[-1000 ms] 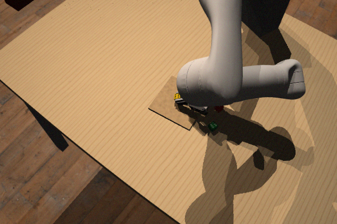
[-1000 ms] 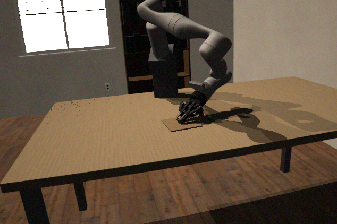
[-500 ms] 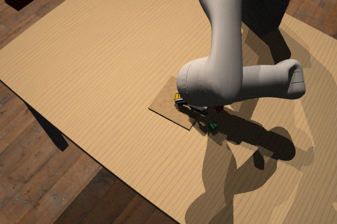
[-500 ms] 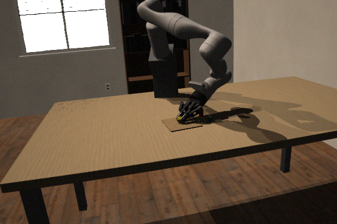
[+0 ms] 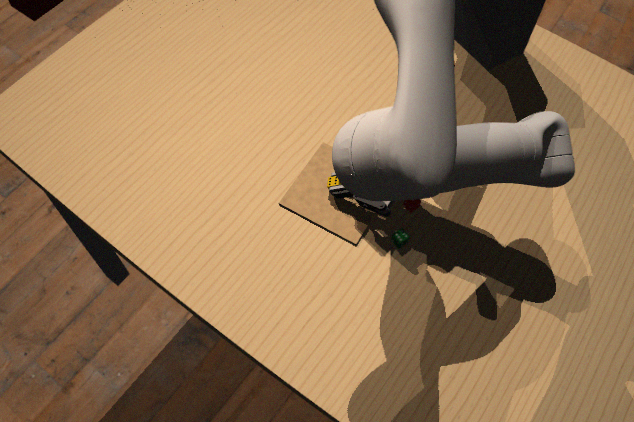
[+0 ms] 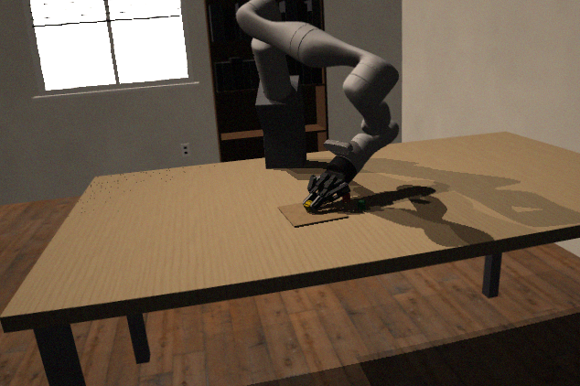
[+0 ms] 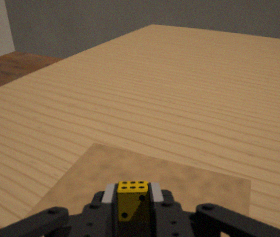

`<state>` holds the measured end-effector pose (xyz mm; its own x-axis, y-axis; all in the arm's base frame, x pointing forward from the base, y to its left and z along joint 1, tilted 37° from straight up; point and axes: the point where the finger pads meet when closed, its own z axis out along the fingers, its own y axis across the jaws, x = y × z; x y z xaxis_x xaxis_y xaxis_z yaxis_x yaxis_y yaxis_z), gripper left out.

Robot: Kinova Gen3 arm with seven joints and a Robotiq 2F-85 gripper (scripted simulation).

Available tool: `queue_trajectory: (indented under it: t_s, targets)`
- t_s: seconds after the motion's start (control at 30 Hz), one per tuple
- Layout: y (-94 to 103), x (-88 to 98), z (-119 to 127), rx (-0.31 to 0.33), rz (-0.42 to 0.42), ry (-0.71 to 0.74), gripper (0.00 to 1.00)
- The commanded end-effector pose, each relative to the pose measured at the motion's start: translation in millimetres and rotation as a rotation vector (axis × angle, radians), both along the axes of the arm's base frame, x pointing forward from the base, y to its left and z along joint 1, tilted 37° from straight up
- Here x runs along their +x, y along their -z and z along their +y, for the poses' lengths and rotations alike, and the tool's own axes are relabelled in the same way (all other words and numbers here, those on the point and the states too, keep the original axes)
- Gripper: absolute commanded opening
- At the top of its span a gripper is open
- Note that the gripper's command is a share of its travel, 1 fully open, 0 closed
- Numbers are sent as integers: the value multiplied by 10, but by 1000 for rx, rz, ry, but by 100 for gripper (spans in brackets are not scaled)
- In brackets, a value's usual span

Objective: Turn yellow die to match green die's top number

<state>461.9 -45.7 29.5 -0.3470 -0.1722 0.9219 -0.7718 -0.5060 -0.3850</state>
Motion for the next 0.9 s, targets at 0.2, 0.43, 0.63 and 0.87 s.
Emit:
queue_trajectory:
  t_s: [0.2, 0.43, 0.63, 0.87]
  targets:
    - [-5, 1, 4, 0, -1, -1, 27]
    - [-5, 1, 4, 0, -1, -1, 35]
    - [-5, 1, 4, 0, -1, -1, 35]
    - [-5, 1, 4, 0, -1, -1, 35]
